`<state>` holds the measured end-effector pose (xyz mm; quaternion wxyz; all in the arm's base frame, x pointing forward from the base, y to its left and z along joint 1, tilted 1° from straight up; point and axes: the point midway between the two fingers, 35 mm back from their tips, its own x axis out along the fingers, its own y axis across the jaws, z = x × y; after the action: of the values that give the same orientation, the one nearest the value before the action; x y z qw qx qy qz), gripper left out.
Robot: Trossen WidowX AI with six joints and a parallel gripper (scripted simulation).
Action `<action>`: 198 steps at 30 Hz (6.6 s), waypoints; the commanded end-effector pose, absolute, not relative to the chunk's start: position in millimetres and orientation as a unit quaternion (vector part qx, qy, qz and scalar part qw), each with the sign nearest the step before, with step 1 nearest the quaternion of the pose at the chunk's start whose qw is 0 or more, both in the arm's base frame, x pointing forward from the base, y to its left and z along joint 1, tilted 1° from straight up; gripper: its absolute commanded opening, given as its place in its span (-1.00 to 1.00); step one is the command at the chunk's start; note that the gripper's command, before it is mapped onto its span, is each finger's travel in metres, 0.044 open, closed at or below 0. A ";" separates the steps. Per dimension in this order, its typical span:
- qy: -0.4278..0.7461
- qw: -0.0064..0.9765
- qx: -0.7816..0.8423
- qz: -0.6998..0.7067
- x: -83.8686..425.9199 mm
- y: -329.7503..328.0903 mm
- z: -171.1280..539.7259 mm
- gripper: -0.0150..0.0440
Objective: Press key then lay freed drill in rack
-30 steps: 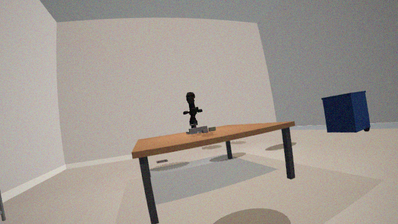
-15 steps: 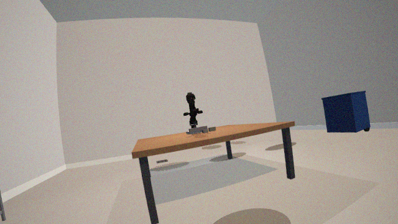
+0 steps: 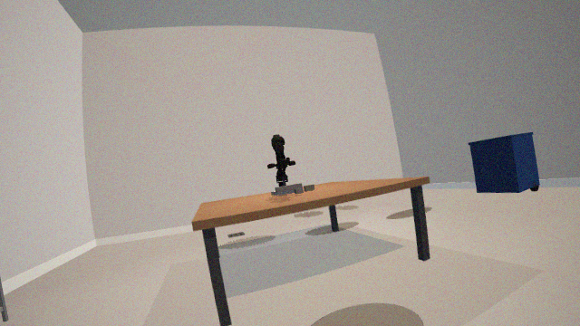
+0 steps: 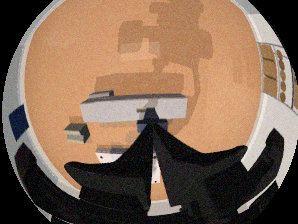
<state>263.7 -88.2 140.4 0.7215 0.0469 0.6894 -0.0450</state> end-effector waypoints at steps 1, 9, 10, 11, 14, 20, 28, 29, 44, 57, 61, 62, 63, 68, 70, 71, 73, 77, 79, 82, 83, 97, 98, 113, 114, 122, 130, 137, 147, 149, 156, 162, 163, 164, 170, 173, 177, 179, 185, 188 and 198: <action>0.696 0.715 0.047 -0.044 262.6 -88.2 133.2 -0.49; 0.696 0.715 0.047 -0.044 261.7 -88.2 130.6 -0.49; 0.696 0.715 0.047 -0.044 261.5 -88.2 130.2 -0.49; 0.696 0.715 0.047 -0.044 261.3 -88.1 129.8 -0.49; 0.696 0.715 0.047 -0.044 260.4 -88.1 129.0 -0.49; 0.696 0.715 0.047 -0.044 258.6 -88.0 127.1 -0.49; 0.696 0.715 0.047 -0.044 257.1 -87.9 124.1 -0.49; 0.696 0.715 0.047 -0.044 257.1 -87.9 123.8 -0.49; 0.696 0.715 0.047 -0.044 256.5 -88.0 118.4 -0.49; 0.696 0.715 0.047 -0.044 256.2 -88.2 111.7 -0.49; 0.696 0.715 0.047 -0.044 256.2 -88.3 109.8 -0.49; 0.696 0.715 0.047 -0.044 256.1 -88.3 109.3 -0.49; 0.696 0.715 0.047 -0.044 256.1 -88.3 108.6 -0.49; 0.696 0.715 0.047 -0.044 256.2 -88.5 105.4 -0.49; 0.696 0.715 0.047 -0.044 256.2 -88.6 104.2 -0.49; 0.696 0.715 0.047 -0.044 256.3 -88.7 103.9 -0.49; 0.696 0.715 0.047 -0.044 256.4 -88.8 103.8 -0.49; 0.696 0.715 0.047 -0.045 258.4 -89.3 113.9 -0.22; 0.696 0.715 0.047 -0.045 260.5 -89.7 128.0 -0.05; 0.696 0.715 0.047 -0.045 262.5 -89.8 156.5 0.22; 0.696 0.715 0.047 -0.045 262.4 -89.5 167.7 0.31; 0.644 0.663 -0.268 0.273 287.8 10.0 119.0 1.00; 0.626 0.645 -0.307 0.311 287.9 22.3 112.3 1.00; 0.519 0.543 -0.468 0.465 282.3 73.3 84.3 1.00; 0.519 0.543 -0.468 0.465 282.3 73.3 84.3 1.00; 0.519 0.543 -0.468 0.465 282.3 73.3 84.3 1.00; 0.519 0.543 -0.468 0.465 282.9 71.7 77.3 1.00; 0.519 0.543 -0.468 0.465 283.3 69.0 66.2 1.00; 0.519 0.543 -0.468 0.465 283.0 64.9 50.5 1.00; 0.519 0.543 -0.468 0.465 282.8 64.1 47.3 1.00; 0.519 0.543 -0.468 0.465 281.8 61.1 36.5 1.00; 0.519 0.543 -0.468 0.465 281.4 60.1 32.8 1.00; 0.519 0.543 -0.468 0.465 281.4 60.1 32.8 1.00; 0.518 0.546 -0.468 0.463 282.7 61.0 36.2 0.91; 0.518 0.546 -0.468 0.463 282.7 61.0 36.2 0.38; 0.518 0.546 -0.468 0.463 282.7 61.0 36.2 0.11; 0.518 0.546 -0.468 0.463 282.7 61.0 36.2 -0.25; 0.518 0.546 -0.468 0.463 282.7 61.0 36.2 -0.42; 0.518 0.546 -0.468 0.463 282.7 61.0 36.2 -0.49; 0.519 0.544 -0.468 0.464 282.7 63.7 36.2 -0.49; 0.519 0.543 -0.468 0.465 284.0 76.7 36.7 -0.49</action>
<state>283.4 71.9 36.5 0.5436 -0.4691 0.5173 0.4657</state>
